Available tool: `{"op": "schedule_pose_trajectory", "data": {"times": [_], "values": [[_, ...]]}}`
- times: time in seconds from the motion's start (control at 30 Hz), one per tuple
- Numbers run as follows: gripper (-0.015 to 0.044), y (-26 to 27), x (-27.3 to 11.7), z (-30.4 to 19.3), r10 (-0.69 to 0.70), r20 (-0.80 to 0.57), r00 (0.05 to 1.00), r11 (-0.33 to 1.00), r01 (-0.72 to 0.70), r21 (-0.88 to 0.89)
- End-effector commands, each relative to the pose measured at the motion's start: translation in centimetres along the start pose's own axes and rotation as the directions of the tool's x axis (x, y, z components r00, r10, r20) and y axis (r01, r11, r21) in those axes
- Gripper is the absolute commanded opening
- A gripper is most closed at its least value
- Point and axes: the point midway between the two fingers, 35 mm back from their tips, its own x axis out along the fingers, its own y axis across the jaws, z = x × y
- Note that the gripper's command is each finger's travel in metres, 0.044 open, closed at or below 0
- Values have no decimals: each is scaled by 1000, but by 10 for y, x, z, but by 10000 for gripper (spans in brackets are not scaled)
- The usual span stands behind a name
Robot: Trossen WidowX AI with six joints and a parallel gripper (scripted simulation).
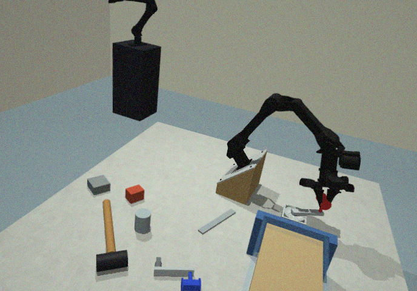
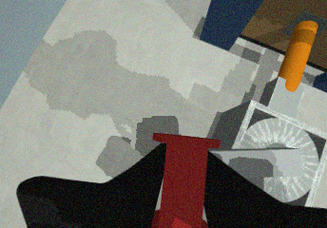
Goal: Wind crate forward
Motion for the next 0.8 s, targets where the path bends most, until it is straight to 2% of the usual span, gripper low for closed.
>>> {"op": "schedule_pose_trajectory", "data": {"times": [0.0,0.77], "values": [[0,-2,-5,-18,-4,-24,1000,1000,4,-20],[0,-19,-19,-46,-5,-26,1000,1000,4,-22]]}}
